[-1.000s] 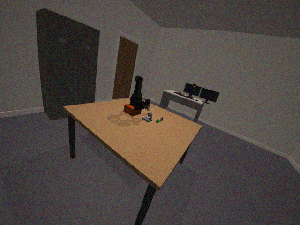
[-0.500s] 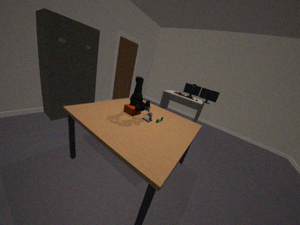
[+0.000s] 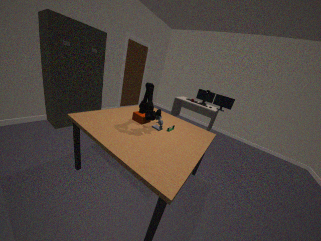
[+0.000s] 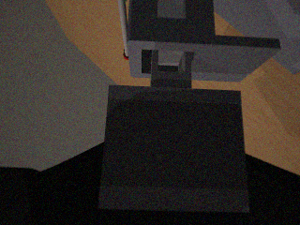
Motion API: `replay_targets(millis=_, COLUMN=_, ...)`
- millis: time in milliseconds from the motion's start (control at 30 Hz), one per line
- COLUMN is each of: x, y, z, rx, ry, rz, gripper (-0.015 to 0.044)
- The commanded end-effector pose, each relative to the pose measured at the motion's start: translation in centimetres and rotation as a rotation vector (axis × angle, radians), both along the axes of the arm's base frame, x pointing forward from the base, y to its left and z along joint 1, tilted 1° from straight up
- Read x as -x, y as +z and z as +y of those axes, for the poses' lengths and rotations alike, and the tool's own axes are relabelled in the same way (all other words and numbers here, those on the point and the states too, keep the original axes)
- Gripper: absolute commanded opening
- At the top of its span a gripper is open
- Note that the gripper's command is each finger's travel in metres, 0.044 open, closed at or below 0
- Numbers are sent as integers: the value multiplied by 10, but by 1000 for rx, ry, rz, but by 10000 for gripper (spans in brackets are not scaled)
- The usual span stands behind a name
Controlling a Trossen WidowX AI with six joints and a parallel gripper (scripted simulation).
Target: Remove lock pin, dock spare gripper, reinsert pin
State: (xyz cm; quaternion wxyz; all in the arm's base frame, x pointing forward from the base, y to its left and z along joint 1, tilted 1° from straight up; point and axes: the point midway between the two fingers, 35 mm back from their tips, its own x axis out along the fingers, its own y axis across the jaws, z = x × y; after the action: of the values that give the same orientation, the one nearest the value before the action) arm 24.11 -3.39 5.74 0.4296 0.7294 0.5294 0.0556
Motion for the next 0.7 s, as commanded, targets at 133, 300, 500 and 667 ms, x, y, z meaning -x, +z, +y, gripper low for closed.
replay_targets(millis=133, x=-9, y=-5, z=-1, rx=-8, ry=-8, rz=-9, gripper=0)
replay_targets(millis=300, x=-13, y=-9, z=-2, rx=-8, ry=-8, rz=-9, gripper=0)
replay_targets(millis=500, x=-19, y=-15, z=-2, rx=-7, ry=-8, rz=-10, gripper=0)
replay_targets(millis=667, x=-20, y=-17, z=-2, rx=-7, ry=-8, rz=-10, gripper=0)
